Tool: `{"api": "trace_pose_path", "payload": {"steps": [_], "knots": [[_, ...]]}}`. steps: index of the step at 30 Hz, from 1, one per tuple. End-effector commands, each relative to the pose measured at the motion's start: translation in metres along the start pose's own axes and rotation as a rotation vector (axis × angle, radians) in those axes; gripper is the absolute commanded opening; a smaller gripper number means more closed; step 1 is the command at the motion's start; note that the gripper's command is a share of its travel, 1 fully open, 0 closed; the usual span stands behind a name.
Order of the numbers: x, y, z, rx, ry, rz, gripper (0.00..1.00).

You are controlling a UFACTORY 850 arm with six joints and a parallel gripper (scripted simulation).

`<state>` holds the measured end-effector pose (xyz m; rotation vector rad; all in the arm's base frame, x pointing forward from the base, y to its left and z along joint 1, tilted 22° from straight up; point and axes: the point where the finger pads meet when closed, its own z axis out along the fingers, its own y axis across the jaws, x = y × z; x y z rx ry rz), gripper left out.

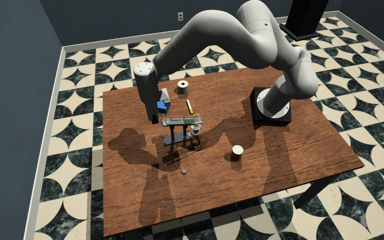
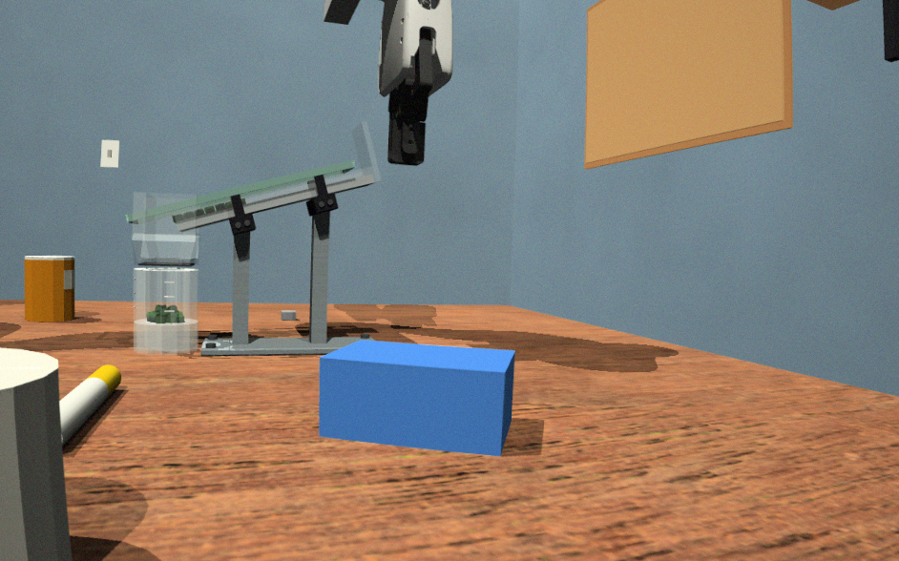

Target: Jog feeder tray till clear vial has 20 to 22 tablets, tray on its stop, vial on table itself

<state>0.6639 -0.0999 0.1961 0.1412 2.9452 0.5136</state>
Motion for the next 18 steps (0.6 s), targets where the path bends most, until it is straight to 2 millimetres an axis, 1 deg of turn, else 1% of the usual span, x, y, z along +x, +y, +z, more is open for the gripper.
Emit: {"api": "trace_pose_path", "payload": {"steps": [1, 6, 14, 18], "knots": [[-0.001, 0.000, -0.001, 0.001, -0.003, -0.001, 0.00], [0.002, 0.000, 0.000, 0.001, -0.003, -0.001, 0.00], [0.022, 0.000, 0.006, 0.001, -0.002, 0.000, 0.00], [0.027, 0.000, 0.007, 0.001, -0.003, -0.001, 0.00]]}}
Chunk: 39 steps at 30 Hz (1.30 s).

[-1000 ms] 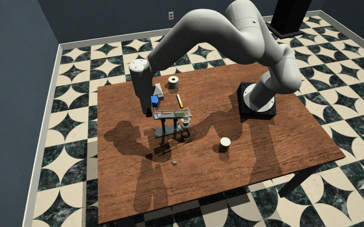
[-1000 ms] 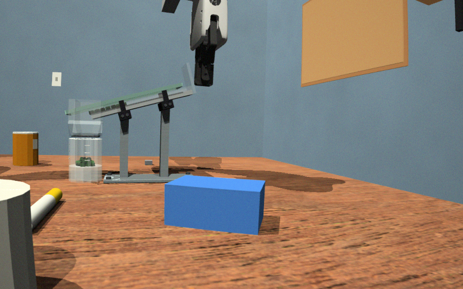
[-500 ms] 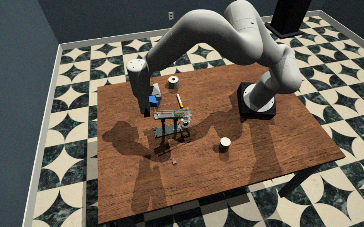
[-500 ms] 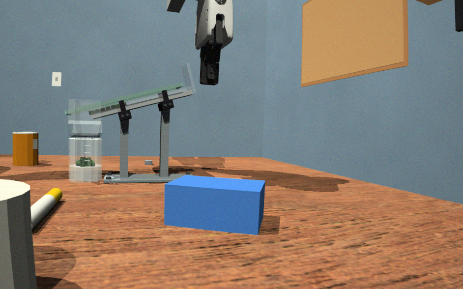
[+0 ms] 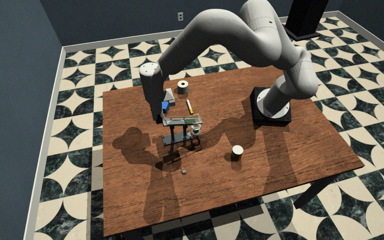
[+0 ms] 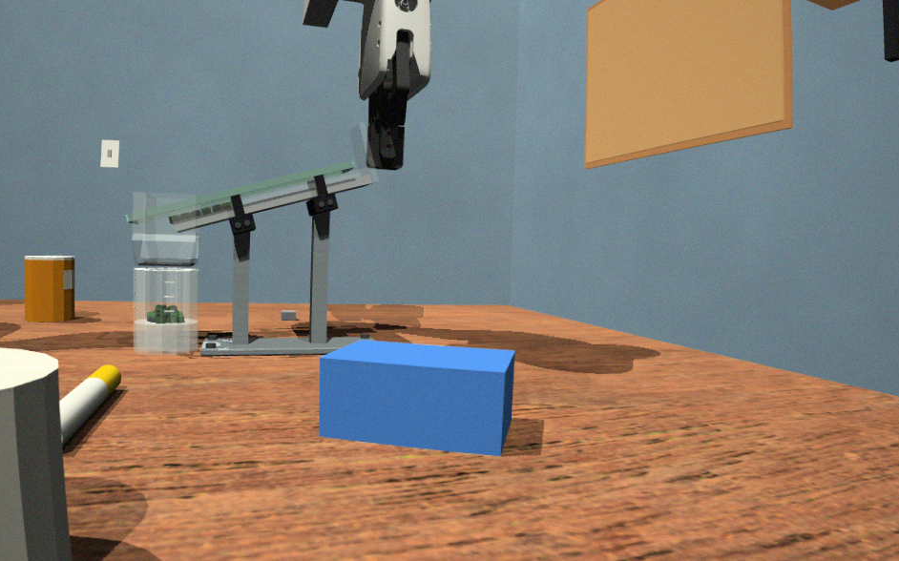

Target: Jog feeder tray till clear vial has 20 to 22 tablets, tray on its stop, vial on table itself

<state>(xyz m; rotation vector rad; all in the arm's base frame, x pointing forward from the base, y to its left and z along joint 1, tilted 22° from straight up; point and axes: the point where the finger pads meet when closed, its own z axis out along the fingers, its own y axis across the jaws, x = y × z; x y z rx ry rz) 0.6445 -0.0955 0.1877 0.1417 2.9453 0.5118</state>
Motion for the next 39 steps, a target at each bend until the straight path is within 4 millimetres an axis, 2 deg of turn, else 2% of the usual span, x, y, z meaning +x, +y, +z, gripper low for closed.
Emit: {"api": "trace_pose_path", "payload": {"steps": [1, 6, 9, 11, 39], "knots": [[0.007, 0.000, 0.001, -0.001, -0.002, -0.001, 0.00], [0.006, 0.000, 0.001, -0.001, -0.002, -0.001, 0.00], [-0.016, 0.000, -0.006, -0.001, -0.002, -0.001, 0.00], [-0.022, 0.000, -0.007, -0.001, -0.002, -0.001, 0.00], [-0.022, 0.000, -0.007, -0.001, -0.002, -0.001, 0.00]]}}
